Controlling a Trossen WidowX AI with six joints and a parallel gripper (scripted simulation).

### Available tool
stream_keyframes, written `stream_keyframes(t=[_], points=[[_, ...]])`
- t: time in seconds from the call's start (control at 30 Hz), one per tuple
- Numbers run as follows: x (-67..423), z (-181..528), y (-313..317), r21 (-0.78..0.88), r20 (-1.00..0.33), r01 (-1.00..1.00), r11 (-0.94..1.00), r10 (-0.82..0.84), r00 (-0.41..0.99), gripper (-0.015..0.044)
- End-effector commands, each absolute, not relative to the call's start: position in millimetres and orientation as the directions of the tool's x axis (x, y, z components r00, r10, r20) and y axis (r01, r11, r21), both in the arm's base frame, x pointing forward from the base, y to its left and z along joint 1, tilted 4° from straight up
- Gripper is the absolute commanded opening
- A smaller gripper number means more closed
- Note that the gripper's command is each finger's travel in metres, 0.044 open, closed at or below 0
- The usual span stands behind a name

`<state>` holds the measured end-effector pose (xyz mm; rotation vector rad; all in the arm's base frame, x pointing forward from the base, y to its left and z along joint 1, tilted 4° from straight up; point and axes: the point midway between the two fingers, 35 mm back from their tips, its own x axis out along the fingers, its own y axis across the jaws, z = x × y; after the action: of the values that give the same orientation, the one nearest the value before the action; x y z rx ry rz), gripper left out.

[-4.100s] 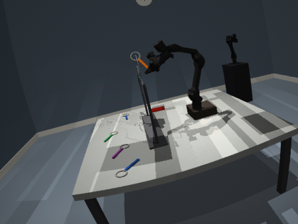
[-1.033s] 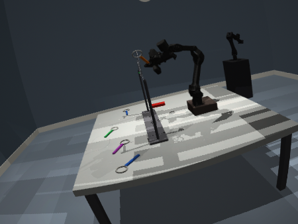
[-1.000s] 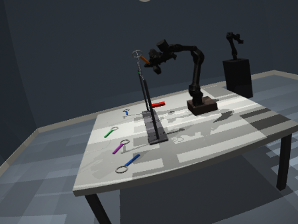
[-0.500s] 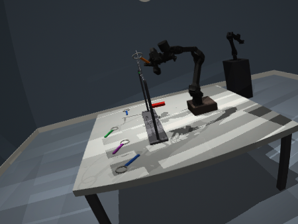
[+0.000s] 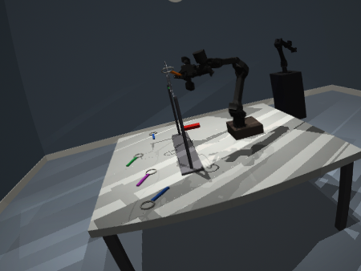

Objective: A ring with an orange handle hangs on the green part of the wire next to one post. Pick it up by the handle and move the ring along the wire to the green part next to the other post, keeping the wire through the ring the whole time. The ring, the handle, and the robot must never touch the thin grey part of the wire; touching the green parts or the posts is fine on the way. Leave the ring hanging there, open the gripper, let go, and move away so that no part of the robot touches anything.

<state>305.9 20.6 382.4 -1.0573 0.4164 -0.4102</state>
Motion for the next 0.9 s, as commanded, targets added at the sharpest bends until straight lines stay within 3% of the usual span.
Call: stream_keyframes(t=[0.0, 0.87], points=[[305.2, 384.4, 19.0, -0.916, -0.104, 0.123, 0.382, -0.521, 0.847, -0.0150], [305.2, 395.9, 15.3, -0.992, 0.053, 0.105, 0.070, -0.528, 0.847, -0.0150]])
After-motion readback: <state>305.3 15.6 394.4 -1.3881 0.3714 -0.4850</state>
